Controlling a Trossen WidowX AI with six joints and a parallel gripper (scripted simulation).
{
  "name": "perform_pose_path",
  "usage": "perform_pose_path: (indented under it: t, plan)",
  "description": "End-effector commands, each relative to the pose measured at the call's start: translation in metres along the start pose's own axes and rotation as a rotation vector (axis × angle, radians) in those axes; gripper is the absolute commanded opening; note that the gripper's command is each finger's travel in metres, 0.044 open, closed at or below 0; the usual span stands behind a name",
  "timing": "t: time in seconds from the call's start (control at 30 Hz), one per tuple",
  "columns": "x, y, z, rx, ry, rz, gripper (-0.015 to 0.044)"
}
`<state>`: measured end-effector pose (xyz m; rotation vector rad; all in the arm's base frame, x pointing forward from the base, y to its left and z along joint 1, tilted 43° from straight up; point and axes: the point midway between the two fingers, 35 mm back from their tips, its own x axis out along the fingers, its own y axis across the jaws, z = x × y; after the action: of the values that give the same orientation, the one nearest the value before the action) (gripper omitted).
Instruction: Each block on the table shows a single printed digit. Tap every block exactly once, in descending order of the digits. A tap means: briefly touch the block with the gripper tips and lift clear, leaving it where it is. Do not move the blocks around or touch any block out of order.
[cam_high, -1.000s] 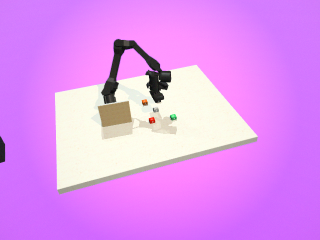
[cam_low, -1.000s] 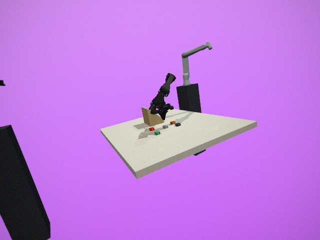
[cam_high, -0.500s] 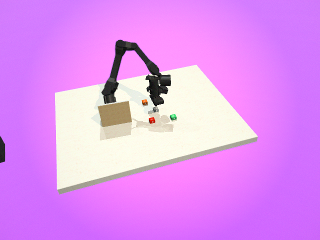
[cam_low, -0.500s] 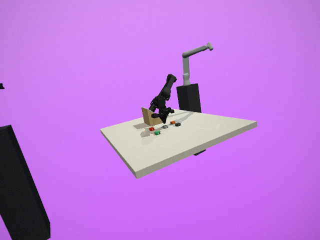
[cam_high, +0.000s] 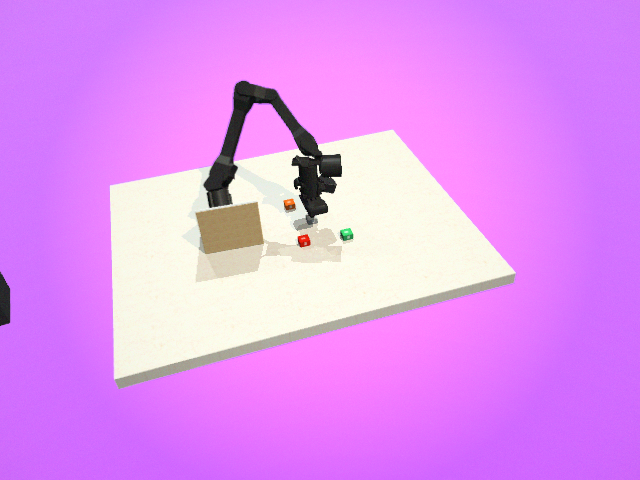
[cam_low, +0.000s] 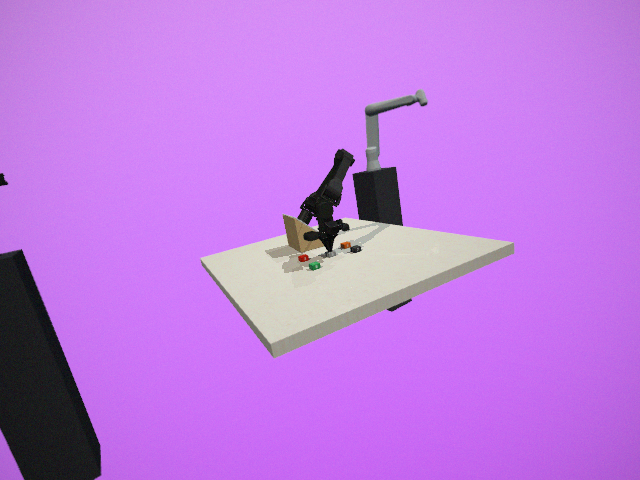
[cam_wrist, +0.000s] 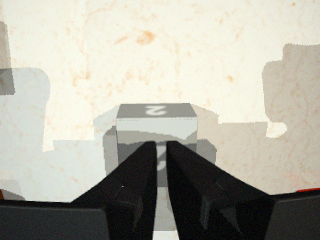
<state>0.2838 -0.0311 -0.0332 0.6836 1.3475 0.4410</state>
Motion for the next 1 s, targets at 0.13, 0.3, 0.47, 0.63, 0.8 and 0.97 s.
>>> perform_pose_path:
  t: [0.13,0.3,0.47,0.63,0.8,0.97]
  plan:
    - [-0.018,0.000,-0.001,0.005,0.003,0.003,0.0020]
    - [-0.027,0.000,-0.001,0.006,0.005,0.004,0.0020]
    - [-0.084,-0.002,0.001,0.007,0.005,-0.001,0.0020]
    - [-0.108,-0.001,-0.001,0.007,0.006,0.002,0.0020]
    - [-0.108,-0.002,0.001,0.007,0.006,0.002,0.0020]
    - [-0.114,-0.040,0.034,0.006,0.004,-0.001,0.0020]
